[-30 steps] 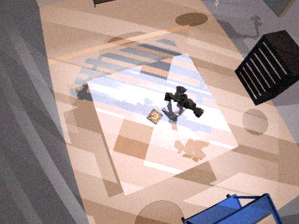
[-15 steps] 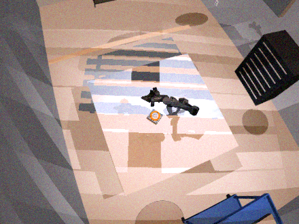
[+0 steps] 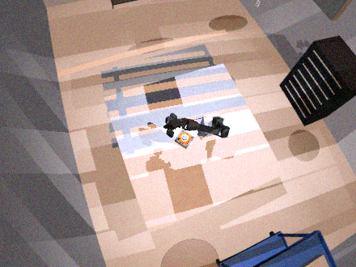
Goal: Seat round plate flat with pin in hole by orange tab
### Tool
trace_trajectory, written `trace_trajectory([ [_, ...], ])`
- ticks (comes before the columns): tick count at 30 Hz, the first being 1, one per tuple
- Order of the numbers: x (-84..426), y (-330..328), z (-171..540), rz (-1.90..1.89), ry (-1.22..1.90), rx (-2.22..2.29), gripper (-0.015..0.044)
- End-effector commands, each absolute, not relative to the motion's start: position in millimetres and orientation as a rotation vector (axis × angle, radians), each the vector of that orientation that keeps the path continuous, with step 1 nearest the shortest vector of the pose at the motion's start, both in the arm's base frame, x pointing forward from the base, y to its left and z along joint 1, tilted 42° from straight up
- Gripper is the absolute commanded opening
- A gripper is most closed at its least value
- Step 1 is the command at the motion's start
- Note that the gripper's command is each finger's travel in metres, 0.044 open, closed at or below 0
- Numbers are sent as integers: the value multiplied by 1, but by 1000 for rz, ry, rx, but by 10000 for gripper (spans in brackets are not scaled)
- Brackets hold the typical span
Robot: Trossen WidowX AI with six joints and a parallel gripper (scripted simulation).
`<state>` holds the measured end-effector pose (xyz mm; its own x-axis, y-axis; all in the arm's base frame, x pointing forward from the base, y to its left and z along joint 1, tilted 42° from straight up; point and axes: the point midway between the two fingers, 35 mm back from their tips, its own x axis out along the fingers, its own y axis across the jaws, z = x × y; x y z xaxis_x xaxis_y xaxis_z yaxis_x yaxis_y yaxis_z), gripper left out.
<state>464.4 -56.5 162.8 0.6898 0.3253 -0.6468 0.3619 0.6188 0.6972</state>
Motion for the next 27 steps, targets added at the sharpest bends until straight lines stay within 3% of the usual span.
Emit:
trace_trajectory([
  [1, 444, -16, 113, 117, 1030, 795, 0],
  [13, 335, 92, 8, 716, 1450, 430, 0],
  [27, 333, 113, -9, 722, 1453, 428, 0],
])
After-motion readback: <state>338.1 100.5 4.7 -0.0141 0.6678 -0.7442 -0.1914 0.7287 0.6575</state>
